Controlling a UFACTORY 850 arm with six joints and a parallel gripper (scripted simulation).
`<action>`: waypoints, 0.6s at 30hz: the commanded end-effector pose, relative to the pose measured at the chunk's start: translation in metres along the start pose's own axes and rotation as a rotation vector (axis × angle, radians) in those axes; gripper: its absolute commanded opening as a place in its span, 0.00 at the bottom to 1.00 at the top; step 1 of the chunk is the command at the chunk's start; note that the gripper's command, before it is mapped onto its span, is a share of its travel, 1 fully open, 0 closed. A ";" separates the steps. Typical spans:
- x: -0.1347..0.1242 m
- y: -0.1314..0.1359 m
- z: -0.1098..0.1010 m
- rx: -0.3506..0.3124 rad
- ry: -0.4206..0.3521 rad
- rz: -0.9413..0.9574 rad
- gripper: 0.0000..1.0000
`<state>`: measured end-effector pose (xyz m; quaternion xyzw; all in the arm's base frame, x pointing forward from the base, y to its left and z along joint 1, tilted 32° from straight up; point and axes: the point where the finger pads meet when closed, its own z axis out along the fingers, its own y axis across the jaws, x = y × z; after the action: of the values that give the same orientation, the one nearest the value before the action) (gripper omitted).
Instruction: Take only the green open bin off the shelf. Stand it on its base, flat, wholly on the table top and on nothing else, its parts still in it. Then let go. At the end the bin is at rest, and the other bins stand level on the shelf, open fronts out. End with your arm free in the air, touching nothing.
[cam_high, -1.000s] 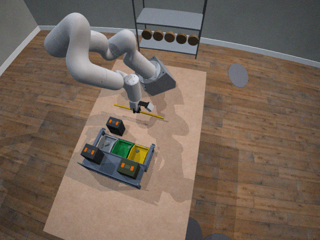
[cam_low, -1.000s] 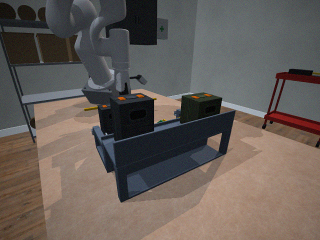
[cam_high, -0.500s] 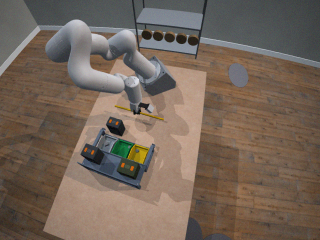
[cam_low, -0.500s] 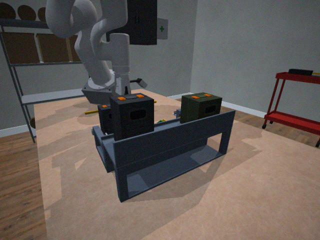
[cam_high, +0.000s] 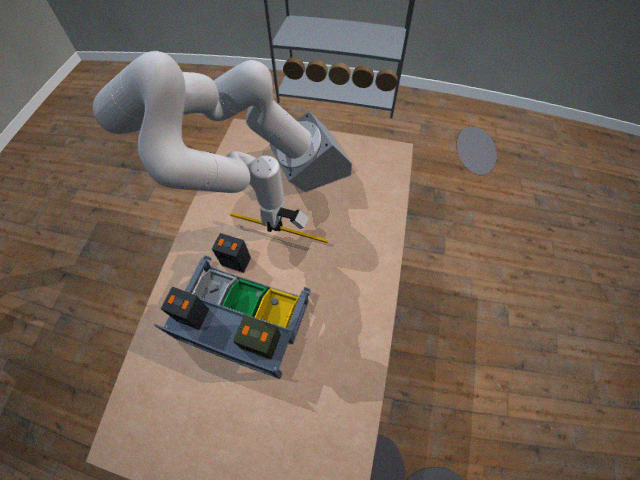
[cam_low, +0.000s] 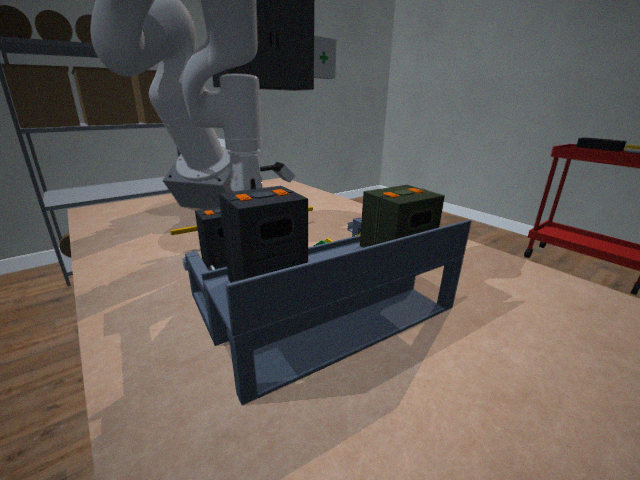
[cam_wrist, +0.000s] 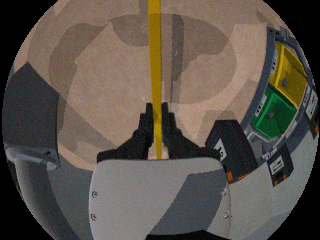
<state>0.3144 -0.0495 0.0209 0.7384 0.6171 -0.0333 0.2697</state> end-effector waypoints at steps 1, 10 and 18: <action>0.000 0.000 0.011 -0.001 0.001 0.000 0.00; 0.000 0.000 0.011 -0.001 0.001 0.000 0.00; 0.000 0.000 0.030 -0.001 0.000 0.000 0.00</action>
<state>0.3210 -0.0597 0.0014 0.7384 0.6172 -0.0334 0.2696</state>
